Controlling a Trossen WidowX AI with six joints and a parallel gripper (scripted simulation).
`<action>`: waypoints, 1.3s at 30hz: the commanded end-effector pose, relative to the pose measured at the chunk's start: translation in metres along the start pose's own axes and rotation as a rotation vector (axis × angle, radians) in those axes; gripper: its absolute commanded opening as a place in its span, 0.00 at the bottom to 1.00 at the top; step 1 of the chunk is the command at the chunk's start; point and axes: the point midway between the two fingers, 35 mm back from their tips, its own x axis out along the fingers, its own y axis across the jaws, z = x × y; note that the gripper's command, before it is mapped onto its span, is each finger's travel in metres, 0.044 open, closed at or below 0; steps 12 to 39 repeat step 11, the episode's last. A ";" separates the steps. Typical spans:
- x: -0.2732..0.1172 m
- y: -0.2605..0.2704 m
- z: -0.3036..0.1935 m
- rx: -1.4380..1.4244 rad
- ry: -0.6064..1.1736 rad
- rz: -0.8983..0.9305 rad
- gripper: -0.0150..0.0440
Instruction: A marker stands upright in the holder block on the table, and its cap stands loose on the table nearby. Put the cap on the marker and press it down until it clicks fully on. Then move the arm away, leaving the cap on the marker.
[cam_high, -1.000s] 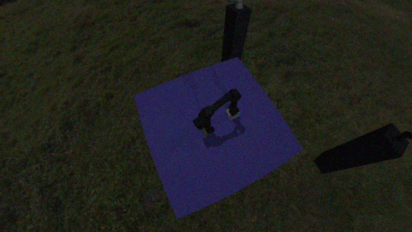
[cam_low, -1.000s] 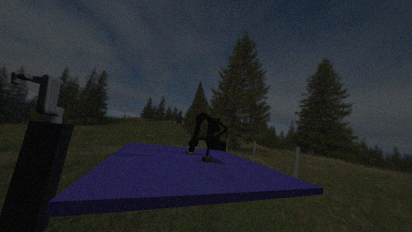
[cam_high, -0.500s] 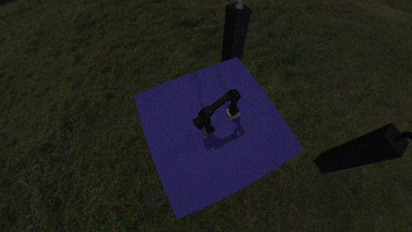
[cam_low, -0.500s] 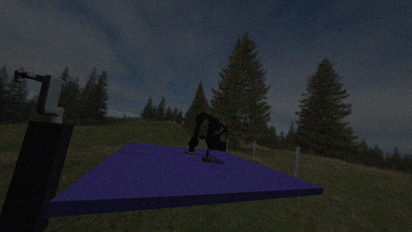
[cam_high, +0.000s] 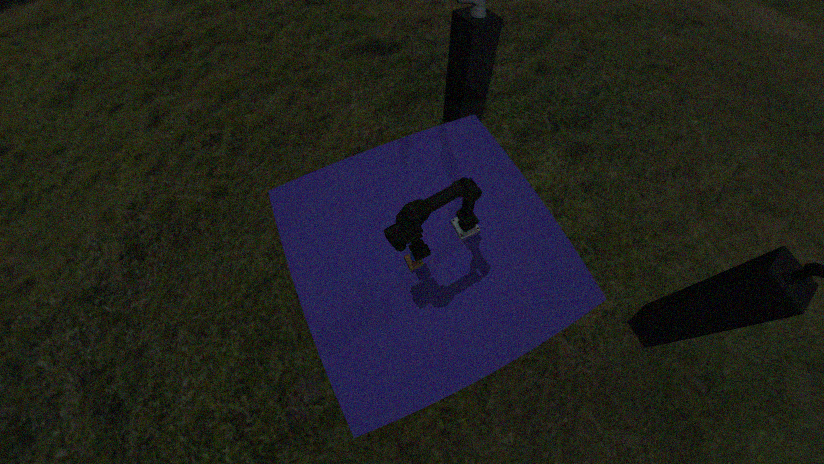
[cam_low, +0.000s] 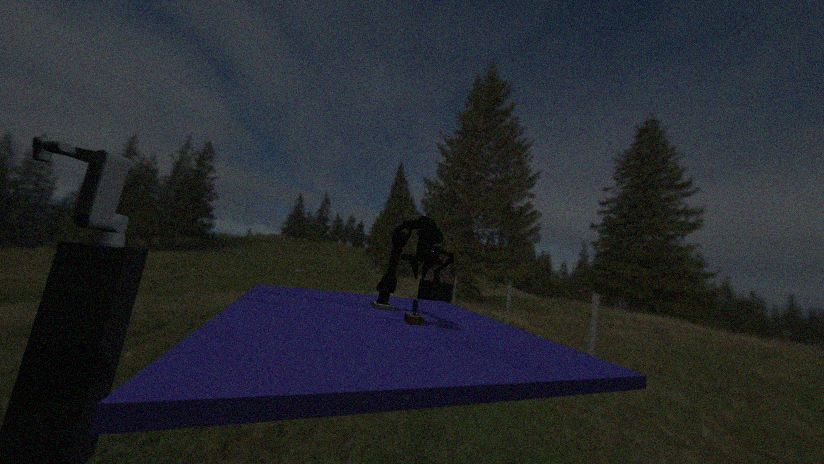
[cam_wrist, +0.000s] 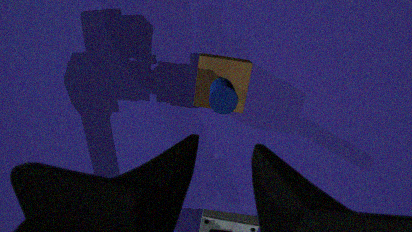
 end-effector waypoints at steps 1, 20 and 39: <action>0.000 0.000 0.001 -0.003 0.001 0.000 0.65; 0.000 0.000 0.001 -0.003 0.001 0.000 1.00; 0.000 0.000 0.001 -0.003 0.001 0.000 1.00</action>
